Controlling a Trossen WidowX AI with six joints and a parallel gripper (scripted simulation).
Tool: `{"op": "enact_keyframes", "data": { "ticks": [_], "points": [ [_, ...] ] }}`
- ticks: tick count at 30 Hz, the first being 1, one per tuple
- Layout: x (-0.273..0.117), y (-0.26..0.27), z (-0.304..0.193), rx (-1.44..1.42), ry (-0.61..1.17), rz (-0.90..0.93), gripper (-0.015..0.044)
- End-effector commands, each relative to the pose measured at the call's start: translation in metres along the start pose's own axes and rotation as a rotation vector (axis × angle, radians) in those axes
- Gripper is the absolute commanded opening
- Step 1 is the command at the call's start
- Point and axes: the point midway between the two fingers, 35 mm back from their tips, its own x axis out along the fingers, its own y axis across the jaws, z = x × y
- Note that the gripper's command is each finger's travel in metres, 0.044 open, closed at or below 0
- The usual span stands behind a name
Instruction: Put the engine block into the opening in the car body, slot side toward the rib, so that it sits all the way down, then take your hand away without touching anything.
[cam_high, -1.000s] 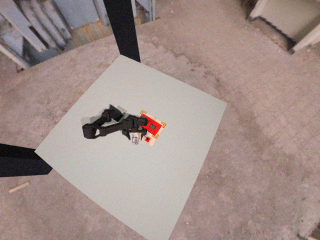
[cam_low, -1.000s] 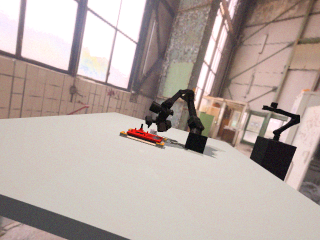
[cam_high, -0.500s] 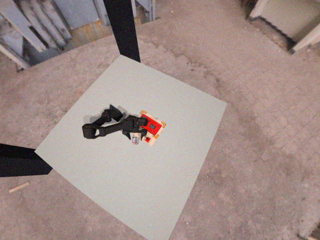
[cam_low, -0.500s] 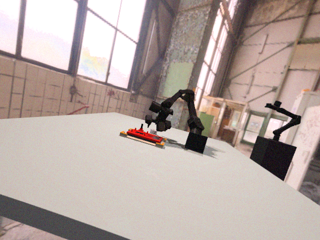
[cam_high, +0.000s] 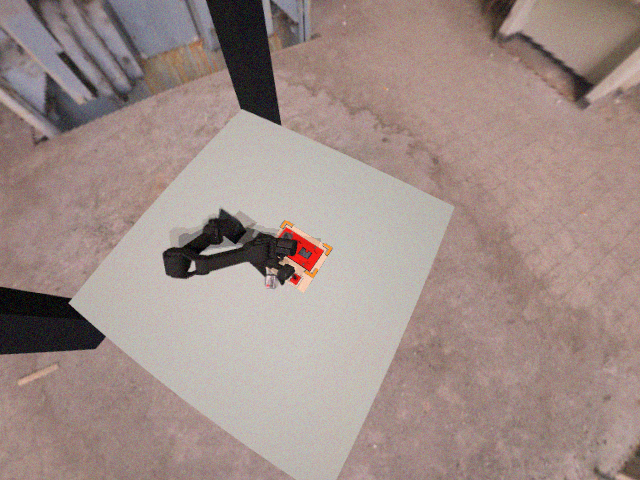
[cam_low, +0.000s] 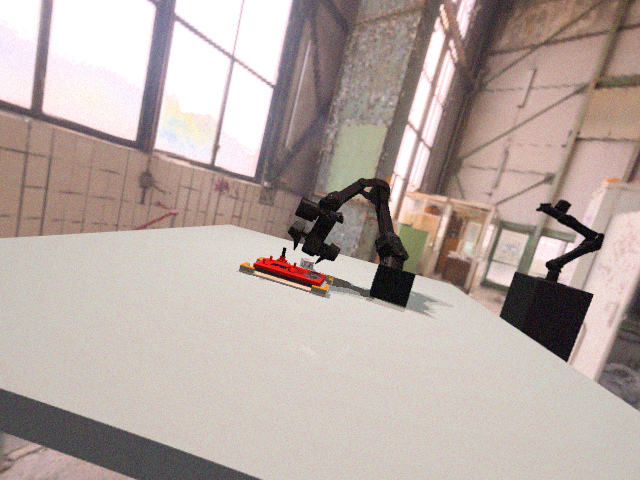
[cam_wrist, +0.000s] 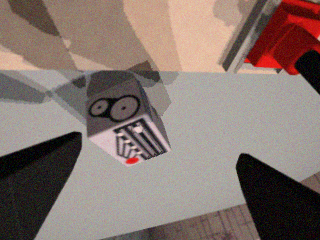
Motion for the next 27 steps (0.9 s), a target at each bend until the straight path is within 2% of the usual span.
{"op": "enact_keyframes", "data": {
  "ticks": [1, 27],
  "points": [
    [0.000, -0.002, 0.000, 0.150, -0.033, 0.022, 0.0440],
    [-0.009, -0.014, -0.009, 1.005, -0.126, 0.207, 0.0440]
  ]
}}
